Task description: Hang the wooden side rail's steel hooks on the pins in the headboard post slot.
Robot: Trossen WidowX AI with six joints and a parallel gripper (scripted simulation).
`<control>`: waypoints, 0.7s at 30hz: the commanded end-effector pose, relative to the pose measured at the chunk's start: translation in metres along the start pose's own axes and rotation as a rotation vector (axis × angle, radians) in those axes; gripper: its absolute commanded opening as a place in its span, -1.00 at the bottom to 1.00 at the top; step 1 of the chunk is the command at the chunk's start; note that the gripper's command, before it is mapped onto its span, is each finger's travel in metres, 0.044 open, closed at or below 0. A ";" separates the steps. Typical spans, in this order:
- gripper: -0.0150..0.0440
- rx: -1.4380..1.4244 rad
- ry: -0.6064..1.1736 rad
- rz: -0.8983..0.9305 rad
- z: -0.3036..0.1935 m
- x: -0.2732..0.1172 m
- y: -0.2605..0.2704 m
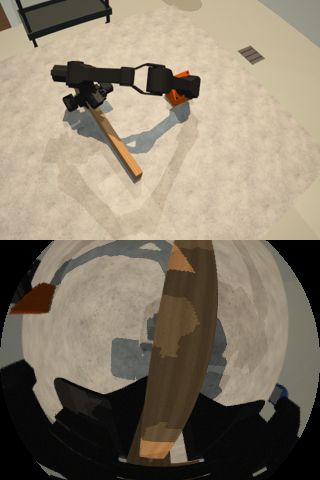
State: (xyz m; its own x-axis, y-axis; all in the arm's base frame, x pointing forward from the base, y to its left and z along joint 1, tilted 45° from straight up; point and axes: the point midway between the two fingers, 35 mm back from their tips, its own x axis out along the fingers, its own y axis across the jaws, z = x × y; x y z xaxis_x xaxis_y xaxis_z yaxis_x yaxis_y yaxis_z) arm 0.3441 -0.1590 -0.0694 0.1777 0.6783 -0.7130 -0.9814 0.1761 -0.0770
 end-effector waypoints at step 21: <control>1.00 0.002 0.007 -0.001 0.000 -0.032 0.000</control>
State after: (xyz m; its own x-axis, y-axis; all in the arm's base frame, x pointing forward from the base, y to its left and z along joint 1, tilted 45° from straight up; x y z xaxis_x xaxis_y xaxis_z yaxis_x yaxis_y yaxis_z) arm 0.3403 -0.1652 -0.0615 0.1680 0.6849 -0.7090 -0.9824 0.1760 -0.0628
